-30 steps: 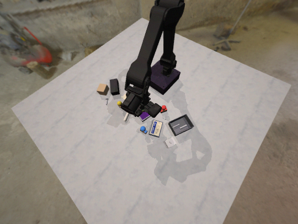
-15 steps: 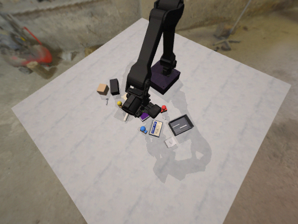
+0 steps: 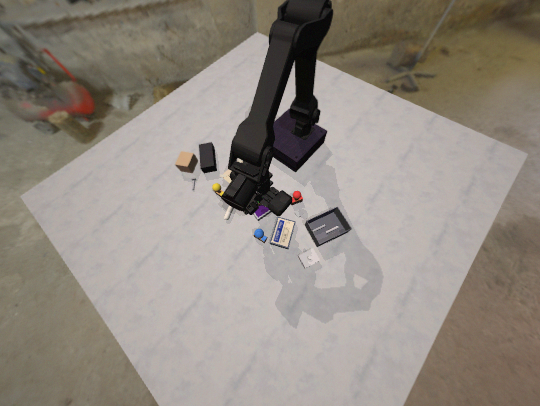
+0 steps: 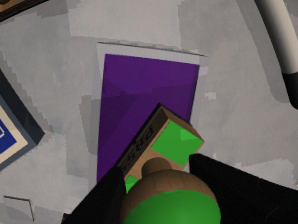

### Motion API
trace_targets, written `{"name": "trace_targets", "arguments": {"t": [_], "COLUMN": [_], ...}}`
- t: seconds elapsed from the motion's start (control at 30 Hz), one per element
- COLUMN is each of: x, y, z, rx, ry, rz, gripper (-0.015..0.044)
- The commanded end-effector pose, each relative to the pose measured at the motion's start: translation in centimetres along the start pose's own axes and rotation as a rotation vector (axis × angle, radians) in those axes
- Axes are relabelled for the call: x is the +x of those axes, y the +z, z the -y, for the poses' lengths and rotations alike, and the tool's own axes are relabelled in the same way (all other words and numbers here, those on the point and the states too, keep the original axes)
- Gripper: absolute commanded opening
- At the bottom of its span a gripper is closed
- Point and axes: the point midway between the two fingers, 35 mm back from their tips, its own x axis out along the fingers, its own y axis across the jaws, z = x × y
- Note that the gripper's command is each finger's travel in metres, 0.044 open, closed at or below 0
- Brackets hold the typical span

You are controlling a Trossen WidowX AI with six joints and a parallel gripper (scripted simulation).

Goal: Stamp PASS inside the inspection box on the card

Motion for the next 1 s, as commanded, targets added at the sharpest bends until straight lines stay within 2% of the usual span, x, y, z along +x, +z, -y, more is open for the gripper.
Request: {"name": "trace_targets", "arguments": {"t": [0.0,0.97], "x": [0.3,2.0], "y": [0.0,-0.1], "z": [-0.1,0.0], "rx": [0.002,0.001], "ry": [0.004,0.005], "rz": [0.001,0.001], "gripper": [0.0,0.0]}}
